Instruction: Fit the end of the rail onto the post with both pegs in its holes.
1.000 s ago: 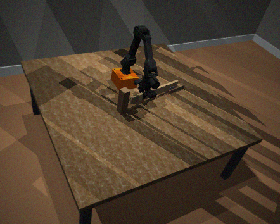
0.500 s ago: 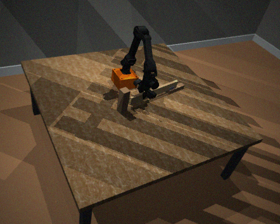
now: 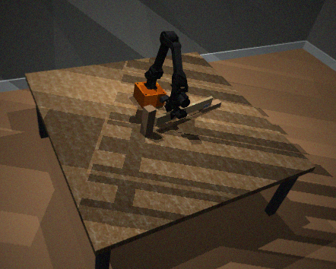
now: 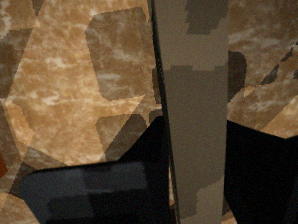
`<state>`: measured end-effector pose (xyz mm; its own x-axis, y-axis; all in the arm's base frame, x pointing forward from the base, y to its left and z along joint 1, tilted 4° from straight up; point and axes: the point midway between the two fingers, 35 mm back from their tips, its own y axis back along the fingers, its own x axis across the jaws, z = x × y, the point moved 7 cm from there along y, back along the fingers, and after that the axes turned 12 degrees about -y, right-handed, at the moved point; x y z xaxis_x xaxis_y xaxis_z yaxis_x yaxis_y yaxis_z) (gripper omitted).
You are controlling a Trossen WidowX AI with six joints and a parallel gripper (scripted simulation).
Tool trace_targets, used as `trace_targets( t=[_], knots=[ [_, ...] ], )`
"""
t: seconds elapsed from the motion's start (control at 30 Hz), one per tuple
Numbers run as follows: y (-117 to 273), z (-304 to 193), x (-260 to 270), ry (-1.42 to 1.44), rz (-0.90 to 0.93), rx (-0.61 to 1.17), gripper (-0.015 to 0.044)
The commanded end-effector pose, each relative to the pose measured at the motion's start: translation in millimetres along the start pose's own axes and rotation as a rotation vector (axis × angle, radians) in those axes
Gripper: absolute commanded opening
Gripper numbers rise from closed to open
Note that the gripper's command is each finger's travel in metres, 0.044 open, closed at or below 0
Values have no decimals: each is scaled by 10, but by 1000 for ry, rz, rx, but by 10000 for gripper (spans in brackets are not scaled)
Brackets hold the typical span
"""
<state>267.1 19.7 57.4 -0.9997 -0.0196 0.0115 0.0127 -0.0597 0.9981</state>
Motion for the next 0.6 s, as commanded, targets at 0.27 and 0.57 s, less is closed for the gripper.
trace_targets(
  t=[0.27, 0.57],
  knots=[
    [13, -39, -33, 2, -9, -1, 0],
    [14, -67, -37, 2, -9, -1, 0]
  ],
)
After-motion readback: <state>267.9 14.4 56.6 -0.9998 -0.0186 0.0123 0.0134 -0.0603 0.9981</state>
